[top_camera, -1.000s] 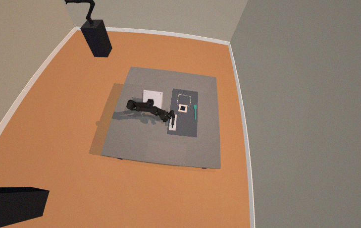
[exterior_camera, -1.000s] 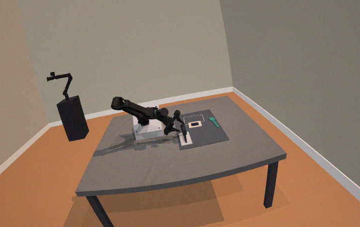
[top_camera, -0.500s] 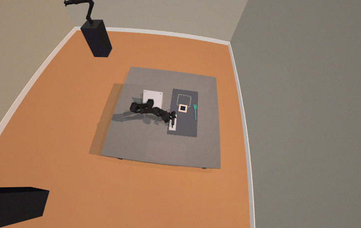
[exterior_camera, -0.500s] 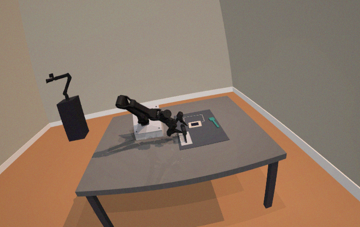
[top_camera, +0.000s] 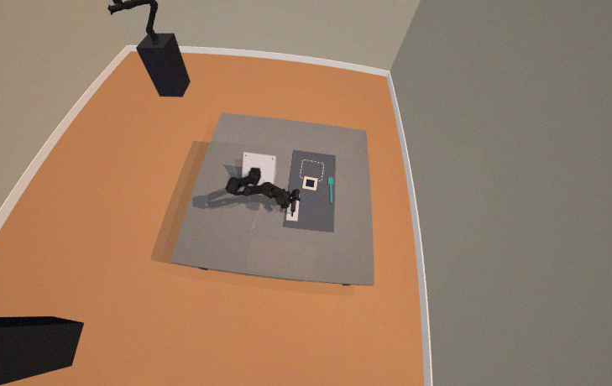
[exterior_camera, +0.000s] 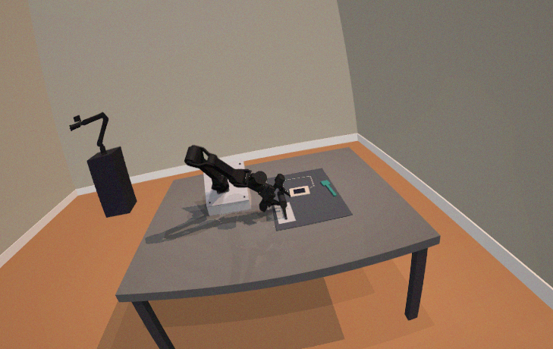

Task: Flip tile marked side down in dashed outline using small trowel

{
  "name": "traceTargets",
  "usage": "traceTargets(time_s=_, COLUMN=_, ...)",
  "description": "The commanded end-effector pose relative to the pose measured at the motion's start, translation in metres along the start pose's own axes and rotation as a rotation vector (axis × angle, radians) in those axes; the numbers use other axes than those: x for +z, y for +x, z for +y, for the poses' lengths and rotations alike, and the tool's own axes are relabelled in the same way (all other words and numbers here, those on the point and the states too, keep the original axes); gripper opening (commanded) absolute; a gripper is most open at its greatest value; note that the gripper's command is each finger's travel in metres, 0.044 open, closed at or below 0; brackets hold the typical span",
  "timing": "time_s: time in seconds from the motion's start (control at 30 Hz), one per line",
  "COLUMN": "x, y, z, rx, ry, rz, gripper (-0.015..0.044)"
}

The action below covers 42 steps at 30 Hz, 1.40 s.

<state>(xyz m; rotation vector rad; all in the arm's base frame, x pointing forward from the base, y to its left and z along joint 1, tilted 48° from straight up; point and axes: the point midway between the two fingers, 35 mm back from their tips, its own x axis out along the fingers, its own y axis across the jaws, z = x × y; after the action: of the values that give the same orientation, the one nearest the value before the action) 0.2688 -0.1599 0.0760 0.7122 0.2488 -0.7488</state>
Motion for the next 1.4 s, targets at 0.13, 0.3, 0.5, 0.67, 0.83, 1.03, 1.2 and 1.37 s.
traceTargets(time_s=0.13, x=0.0, y=0.001, z=0.001, rx=0.006, ry=-0.005, rz=0.001, gripper=0.0123)
traceTargets(time_s=0.3, x=0.0, y=0.001, z=0.001, rx=0.006, ry=-0.005, rz=0.001, gripper=0.0089)
traceTargets(time_s=0.5, x=0.0, y=0.001, z=0.001, rx=0.006, ry=-0.005, rz=0.001, gripper=0.0049)
traceTargets(time_s=0.67, x=0.0, y=0.001, z=0.001, rx=0.006, ry=-0.005, rz=0.001, gripper=0.0016)
traceTargets(time_s=0.83, x=0.0, y=-0.001, z=0.005, rx=0.006, ry=-0.004, rz=0.002, gripper=0.0)
traceTargets(time_s=1.03, x=0.0, y=-0.01, z=0.019, rx=0.004, ry=-0.002, rz=0.004, gripper=0.0)
traceTargets(time_s=1.2, x=-0.001, y=-0.019, z=0.03, rx=0.003, ry=-0.001, rz=0.005, gripper=0.0)
traceTargets(time_s=1.37, x=0.0, y=-0.029, z=0.04, rx=0.004, ry=-0.001, rz=0.004, gripper=0.0)
